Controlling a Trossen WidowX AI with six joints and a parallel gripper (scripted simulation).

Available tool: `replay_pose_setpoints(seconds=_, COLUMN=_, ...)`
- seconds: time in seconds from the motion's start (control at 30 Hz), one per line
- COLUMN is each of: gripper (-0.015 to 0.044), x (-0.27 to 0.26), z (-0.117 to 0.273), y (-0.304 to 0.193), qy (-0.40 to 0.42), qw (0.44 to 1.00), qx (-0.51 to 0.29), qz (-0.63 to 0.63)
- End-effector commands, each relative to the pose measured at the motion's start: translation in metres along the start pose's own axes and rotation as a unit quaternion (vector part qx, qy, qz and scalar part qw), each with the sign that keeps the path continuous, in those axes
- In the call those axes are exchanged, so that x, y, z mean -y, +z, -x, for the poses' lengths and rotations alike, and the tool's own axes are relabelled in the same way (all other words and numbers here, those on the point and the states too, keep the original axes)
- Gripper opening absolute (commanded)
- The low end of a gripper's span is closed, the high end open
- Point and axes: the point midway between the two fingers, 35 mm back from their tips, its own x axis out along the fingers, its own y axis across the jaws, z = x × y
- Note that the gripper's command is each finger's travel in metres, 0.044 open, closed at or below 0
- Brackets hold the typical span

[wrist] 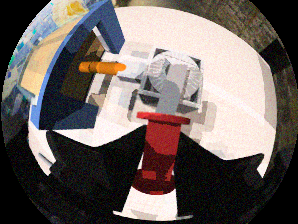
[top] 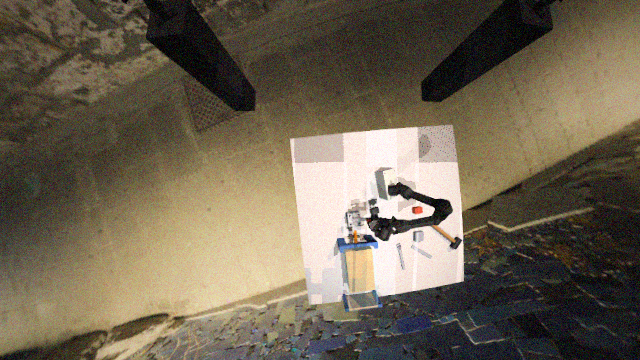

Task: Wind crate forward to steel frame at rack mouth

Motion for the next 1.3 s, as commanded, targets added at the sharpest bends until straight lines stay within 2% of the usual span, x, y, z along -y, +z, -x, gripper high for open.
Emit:
replay_pose_setpoints(seconds=0.0, gripper=0.0000, x=0.013, z=-0.001, y=-0.002, qy=-0.014, qw=1.000, qx=0.000, qz=-0.004)
replay_pose_setpoints(seconds=1.27, gripper=0.0000, x=0.057, z=-0.004, y=0.008, qy=-0.015, qw=1.000, qx=0.001, qz=-0.004)
